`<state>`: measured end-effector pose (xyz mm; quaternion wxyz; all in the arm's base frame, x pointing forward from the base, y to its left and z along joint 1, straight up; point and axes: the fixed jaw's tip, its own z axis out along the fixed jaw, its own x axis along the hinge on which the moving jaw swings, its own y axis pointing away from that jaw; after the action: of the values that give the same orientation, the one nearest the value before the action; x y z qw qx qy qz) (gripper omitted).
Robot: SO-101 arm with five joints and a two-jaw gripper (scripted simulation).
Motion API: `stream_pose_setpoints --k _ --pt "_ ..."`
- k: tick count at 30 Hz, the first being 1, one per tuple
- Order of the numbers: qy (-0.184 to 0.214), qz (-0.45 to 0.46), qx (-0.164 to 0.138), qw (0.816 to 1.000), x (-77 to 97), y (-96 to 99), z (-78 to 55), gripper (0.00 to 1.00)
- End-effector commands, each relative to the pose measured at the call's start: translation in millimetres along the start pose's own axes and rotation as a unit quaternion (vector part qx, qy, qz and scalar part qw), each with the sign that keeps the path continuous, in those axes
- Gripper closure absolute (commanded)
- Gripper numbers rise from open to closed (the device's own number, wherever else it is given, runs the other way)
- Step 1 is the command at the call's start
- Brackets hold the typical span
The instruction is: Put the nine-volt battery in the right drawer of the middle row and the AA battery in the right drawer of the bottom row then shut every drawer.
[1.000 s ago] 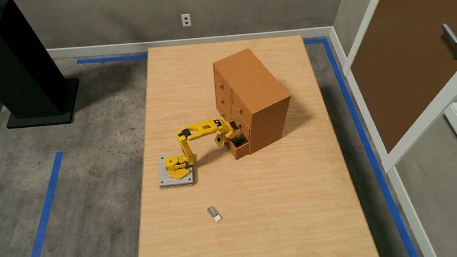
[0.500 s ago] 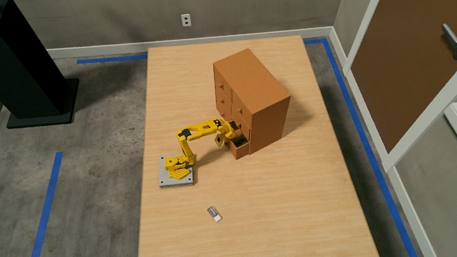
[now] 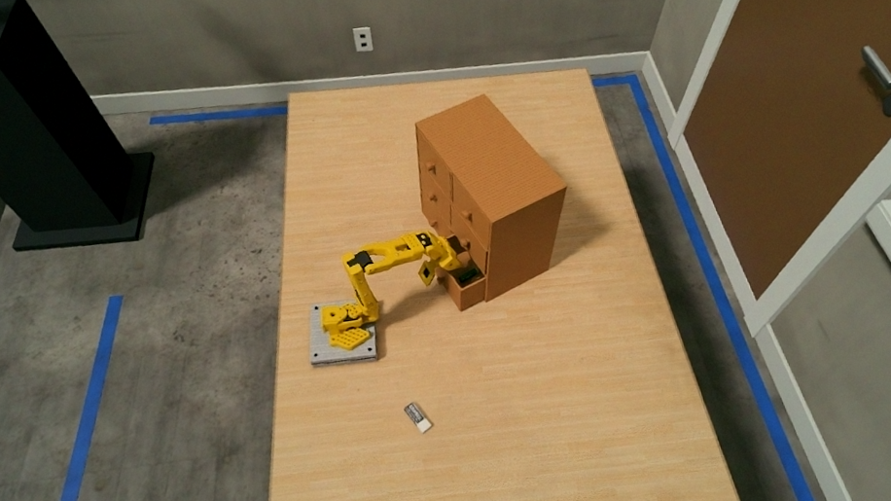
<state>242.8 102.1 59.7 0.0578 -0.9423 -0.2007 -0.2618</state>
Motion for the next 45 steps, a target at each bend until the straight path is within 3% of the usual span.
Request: stream_pose_setpoints --k 1,14,33,45 --pt "-0.009 -0.002 0.001 1.000 -1.9 -0.4 -1.1 0.75" --pt "-0.009 0.008 0.001 1.000 13.7 -0.5 -28.1 0.75" --pt "-0.009 0.008 0.001 1.000 13.7 -0.5 -28.1 0.75" --pt "-0.009 0.010 0.001 1.000 -7.6 -0.4 -51.3 0.75"
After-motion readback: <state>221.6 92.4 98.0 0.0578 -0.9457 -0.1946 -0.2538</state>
